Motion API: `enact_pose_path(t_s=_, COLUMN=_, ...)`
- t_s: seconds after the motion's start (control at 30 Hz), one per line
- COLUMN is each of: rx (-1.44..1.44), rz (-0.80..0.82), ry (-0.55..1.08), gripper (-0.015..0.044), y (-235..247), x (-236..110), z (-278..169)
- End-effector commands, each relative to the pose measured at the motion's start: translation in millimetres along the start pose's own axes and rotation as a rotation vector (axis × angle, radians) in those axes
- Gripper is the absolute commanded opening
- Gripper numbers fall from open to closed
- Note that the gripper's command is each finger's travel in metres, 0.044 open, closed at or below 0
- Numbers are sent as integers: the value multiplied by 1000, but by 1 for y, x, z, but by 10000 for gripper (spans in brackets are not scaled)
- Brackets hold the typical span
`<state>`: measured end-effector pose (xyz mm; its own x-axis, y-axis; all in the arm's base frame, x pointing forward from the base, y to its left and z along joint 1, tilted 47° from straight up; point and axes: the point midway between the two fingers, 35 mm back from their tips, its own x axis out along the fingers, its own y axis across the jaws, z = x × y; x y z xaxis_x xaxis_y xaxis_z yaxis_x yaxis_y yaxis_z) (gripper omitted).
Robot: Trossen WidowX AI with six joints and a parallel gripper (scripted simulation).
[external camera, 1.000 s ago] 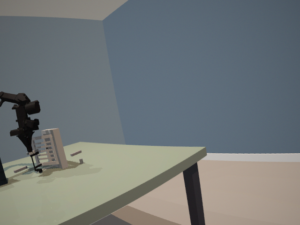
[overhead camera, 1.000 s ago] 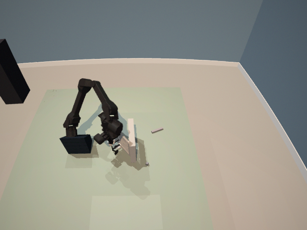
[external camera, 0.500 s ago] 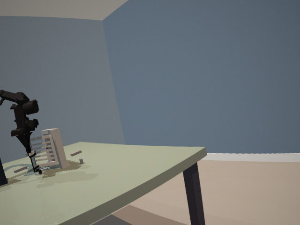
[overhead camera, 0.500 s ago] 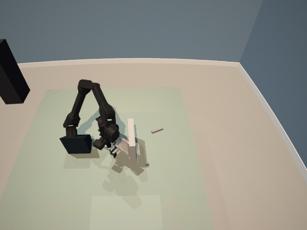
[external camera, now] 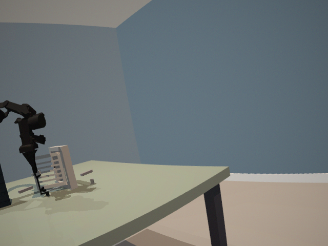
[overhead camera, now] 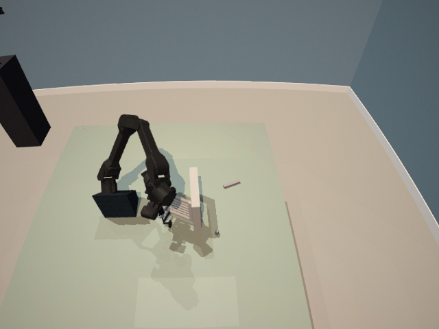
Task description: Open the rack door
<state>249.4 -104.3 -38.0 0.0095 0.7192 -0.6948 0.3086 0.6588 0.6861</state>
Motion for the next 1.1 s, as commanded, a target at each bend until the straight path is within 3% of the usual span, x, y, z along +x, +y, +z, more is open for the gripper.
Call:
enact_pose_path(t_s=0.0, rx=-78, rz=-4, ry=2, gripper=18, y=-6, x=0, z=3)
enact_pose_path(t_s=1.07, rx=-535, rz=-7, ry=2, gripper=18, y=-58, x=-1, z=34)
